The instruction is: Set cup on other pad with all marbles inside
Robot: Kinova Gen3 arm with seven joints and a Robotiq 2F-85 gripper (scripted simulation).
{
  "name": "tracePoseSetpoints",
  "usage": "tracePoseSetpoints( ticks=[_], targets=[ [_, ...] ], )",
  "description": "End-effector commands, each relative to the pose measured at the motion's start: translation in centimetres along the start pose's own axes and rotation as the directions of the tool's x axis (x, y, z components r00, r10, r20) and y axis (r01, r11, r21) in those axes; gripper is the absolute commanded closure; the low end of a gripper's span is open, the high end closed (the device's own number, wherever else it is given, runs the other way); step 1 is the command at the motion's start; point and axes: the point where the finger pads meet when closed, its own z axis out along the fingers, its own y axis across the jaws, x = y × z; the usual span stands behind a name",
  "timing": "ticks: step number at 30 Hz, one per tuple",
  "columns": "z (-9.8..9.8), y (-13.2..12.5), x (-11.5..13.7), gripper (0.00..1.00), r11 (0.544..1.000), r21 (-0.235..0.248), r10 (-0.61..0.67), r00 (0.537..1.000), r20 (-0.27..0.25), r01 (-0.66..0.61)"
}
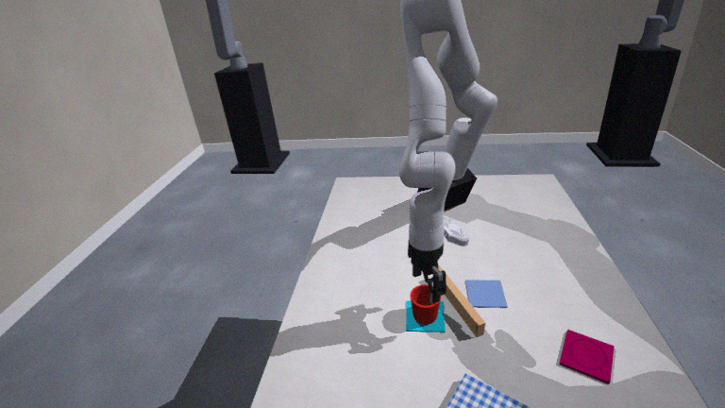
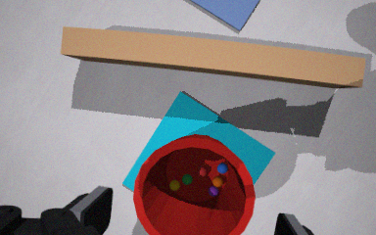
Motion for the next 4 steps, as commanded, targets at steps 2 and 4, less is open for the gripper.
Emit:
tracePoseSetpoints(
  ticks=[2, 4],
  targets=[
    [-0.26, -0.01, 0.03, 0.00, 1.000, 0.000, -0.003, 1.000, 0.000, 0.003],
    [-0.26, -0.01, 0.03, 0.00, 1.000, 0.000, -0.003, 1.000, 0.000, 0.003]
  ],
)
